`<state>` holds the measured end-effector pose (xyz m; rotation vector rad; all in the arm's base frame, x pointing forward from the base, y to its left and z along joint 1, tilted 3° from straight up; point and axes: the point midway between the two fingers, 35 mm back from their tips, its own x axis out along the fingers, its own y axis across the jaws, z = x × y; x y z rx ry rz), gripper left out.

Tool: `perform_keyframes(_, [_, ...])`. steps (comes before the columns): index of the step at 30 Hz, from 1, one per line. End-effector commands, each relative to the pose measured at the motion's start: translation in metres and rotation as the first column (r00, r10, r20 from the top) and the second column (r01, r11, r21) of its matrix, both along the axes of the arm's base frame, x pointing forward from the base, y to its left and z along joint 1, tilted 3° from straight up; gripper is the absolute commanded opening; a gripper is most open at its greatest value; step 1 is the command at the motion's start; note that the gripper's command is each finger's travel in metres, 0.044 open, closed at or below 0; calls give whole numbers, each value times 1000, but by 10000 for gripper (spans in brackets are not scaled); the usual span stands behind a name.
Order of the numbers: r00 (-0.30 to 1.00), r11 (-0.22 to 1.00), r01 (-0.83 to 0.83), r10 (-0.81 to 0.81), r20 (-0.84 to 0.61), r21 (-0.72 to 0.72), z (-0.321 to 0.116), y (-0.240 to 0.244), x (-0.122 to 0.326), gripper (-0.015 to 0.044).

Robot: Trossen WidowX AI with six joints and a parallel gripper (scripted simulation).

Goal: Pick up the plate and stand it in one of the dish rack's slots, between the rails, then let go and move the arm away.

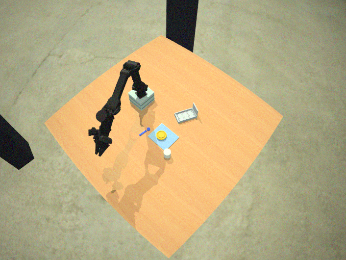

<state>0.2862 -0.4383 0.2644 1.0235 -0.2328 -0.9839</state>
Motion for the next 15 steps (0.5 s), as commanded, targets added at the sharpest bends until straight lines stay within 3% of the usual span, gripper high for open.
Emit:
perform_keyframes(1, [994, 998, -56, 57, -92, 14, -17, 17, 14, 400])
perform_keyframes(15, [863, 949, -299, 312, -396, 96, -78, 90, 59, 400])
